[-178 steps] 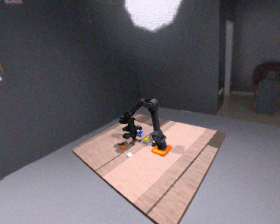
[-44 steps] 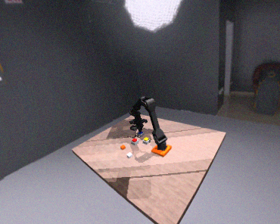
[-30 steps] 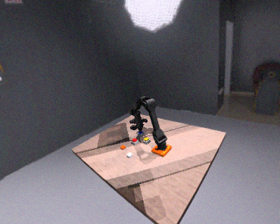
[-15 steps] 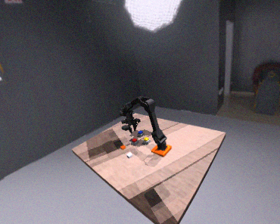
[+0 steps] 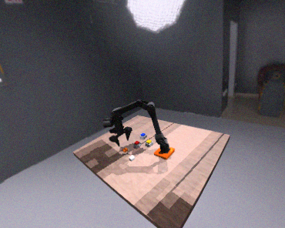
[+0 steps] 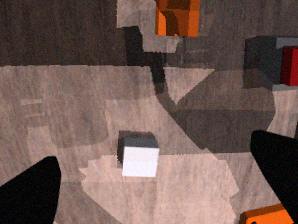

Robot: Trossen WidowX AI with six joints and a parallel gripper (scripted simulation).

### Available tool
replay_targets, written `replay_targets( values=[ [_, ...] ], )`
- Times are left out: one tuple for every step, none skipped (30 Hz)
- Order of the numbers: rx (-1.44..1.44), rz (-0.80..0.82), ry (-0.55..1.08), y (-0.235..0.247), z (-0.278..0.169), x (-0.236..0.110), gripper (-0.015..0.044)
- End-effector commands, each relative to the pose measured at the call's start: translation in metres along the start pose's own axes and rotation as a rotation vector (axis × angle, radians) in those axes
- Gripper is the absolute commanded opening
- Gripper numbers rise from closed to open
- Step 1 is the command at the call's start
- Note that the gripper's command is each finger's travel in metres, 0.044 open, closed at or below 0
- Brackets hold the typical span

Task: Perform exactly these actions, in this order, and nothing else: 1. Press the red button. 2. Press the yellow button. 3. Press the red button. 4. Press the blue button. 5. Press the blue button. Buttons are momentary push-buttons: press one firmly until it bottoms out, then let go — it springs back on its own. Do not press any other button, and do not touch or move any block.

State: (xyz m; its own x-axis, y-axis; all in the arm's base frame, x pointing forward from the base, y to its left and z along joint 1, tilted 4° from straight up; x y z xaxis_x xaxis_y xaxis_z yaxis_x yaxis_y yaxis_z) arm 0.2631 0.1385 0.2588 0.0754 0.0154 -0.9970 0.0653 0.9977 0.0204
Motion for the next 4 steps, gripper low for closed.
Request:
replay_targets(
  values=[
    [0.018, -0.002, -0.014, 0.0122, -0.0079, -0.0072, 0.04],
    [0.018, -0.002, -0.014, 0.0122, -0.0079, -0.0072, 0.04],
    [0.018, -0.002, -0.014, 0.0122, -0.0079, -0.0072, 0.04],
    [0.018, -0.002, -0.014, 0.0122, -0.0079, -0.0072, 0.04]
  ],
)
Point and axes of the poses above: the point midway between the two fingers, 35 mm back from their tips, its own x axis out along the fingers, its own y axis across the jaws, z = x × y, the point moved 10 cm from there along -x, back along the fingers, and after that the axes turned 6 degrees about -x, right-handed, at the moved point
